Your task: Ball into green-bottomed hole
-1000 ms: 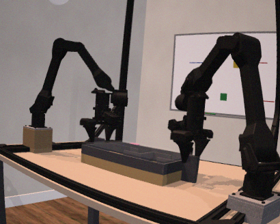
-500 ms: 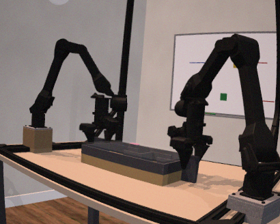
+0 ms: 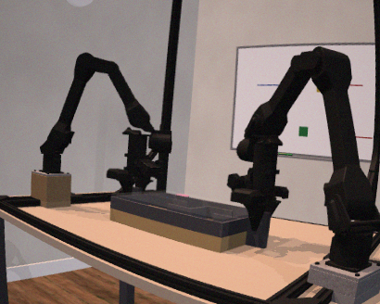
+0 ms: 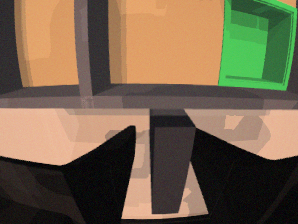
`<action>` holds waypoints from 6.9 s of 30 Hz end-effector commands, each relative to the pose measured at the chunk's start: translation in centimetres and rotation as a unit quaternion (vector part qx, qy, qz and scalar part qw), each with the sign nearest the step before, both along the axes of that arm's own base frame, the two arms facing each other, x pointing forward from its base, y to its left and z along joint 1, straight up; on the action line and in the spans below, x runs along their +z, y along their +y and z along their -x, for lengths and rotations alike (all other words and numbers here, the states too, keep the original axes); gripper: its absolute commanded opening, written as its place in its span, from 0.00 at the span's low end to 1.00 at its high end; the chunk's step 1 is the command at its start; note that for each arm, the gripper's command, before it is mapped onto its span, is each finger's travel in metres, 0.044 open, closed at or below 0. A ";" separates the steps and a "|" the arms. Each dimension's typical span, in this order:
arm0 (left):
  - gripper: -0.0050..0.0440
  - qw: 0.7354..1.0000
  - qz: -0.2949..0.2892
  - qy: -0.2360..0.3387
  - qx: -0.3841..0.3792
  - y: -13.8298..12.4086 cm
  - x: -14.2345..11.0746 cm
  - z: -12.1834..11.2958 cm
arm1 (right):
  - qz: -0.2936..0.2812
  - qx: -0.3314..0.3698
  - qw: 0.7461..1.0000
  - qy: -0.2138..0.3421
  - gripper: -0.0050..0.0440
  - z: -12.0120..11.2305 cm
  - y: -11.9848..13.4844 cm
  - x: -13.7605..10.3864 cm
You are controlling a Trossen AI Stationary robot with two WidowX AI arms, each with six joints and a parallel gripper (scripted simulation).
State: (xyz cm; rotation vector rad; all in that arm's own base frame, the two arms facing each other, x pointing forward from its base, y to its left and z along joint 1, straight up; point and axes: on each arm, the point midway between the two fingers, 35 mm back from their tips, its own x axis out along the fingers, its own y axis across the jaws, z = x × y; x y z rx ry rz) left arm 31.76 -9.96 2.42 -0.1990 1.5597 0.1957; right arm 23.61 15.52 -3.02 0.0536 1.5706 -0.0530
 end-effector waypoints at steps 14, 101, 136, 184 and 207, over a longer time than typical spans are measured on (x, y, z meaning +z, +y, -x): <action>0.14 1.000 -0.001 0.001 0.000 0.0 -0.2 0.0 | 0.000 0.000 1.000 0.000 0.14 0.0 0.0 0.0; 0.14 1.000 -0.003 -0.022 0.000 0.0 2.8 0.1 | -0.005 0.000 1.000 0.023 0.14 -0.2 0.0 5.0; 0.14 1.000 -0.003 -0.025 0.000 0.0 2.7 0.2 | -0.006 -0.001 1.000 0.025 0.14 -0.2 -0.1 5.0; 0.14 1.000 -0.002 -0.025 0.000 0.0 2.7 0.2 | -0.007 -0.001 1.000 0.025 0.14 -0.2 -0.1 5.1; 0.14 1.000 0.005 0.025 0.000 0.1 4.9 -0.2 | 0.002 0.000 1.000 -0.025 0.14 0.2 0.0 2.9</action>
